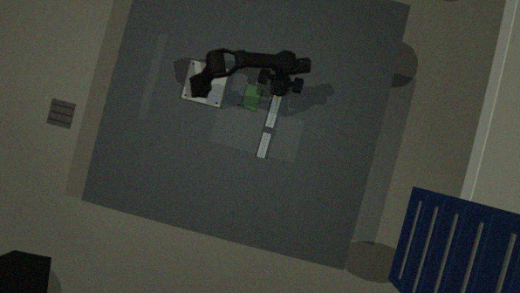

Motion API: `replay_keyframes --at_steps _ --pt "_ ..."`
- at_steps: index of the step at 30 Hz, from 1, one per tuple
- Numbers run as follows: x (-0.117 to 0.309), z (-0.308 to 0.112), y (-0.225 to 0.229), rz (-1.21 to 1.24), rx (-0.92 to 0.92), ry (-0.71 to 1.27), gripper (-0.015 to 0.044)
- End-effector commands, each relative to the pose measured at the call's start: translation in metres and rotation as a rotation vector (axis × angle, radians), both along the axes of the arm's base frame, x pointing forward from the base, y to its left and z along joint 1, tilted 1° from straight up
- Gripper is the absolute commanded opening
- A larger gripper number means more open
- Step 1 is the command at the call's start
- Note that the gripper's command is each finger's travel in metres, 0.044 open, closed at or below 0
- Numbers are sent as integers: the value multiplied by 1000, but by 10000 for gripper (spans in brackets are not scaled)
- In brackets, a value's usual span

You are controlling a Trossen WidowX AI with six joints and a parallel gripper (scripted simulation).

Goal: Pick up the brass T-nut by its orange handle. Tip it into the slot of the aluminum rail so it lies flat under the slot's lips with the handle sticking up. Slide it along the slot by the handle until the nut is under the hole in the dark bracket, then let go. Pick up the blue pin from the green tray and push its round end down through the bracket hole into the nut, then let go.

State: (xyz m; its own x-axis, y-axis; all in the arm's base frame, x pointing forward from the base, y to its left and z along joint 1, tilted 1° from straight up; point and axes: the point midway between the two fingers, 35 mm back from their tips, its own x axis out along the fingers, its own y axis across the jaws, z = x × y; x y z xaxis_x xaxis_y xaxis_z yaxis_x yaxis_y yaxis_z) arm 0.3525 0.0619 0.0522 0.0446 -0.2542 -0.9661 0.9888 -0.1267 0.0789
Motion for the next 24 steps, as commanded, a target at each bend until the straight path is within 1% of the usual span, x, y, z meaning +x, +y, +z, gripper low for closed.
replay_keyframes --at_steps 1,24 --pt "-1 0 -7 0 -4 -1 -150" --pt "-5 0 -44 0 -7 -1 -150"
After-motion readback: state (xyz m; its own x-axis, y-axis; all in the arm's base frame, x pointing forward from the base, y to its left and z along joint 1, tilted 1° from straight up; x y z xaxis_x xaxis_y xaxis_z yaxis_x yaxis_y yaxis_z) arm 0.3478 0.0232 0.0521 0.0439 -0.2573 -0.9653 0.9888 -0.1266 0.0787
